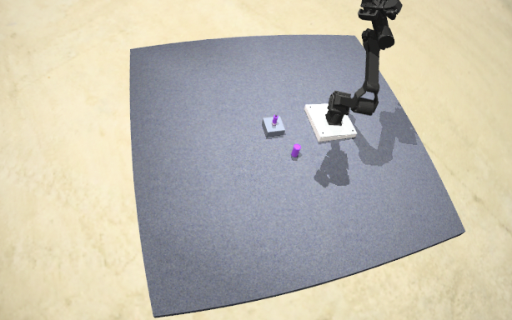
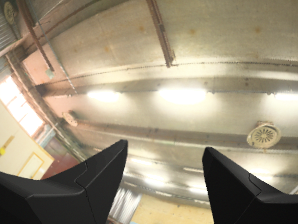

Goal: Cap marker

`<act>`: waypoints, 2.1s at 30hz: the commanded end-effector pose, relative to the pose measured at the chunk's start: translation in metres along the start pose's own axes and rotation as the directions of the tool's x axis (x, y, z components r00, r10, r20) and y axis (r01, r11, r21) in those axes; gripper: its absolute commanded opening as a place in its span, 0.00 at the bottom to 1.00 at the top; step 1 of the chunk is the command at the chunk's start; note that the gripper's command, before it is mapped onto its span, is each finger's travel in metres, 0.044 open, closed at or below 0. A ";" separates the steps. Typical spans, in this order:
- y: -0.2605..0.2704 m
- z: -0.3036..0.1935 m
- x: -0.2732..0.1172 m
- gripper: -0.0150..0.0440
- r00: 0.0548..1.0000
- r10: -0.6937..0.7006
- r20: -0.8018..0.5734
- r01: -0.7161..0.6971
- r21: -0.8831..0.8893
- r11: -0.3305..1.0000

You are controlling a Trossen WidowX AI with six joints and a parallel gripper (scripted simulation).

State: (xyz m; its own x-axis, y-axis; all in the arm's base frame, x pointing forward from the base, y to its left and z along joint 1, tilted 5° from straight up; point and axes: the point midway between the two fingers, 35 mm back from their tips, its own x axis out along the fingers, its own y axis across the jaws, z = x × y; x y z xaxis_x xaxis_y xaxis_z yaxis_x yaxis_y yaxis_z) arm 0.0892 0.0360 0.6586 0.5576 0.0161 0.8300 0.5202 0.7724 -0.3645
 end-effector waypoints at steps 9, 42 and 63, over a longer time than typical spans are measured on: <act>-0.078 -0.063 -0.007 0.66 0.985 -0.150 -0.082 0.164 0.204 0.965; 0.199 -0.379 -0.105 0.66 0.249 0.615 -0.748 0.031 0.641 0.767; 0.371 -0.242 -0.361 0.66 -0.787 0.449 -0.424 -0.571 0.776 -0.269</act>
State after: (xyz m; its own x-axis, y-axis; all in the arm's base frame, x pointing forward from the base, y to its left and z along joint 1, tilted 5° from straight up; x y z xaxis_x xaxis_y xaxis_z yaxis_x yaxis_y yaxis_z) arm 0.2735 0.1514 0.1418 0.2050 0.1608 -0.9655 -0.8767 0.4687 -0.1081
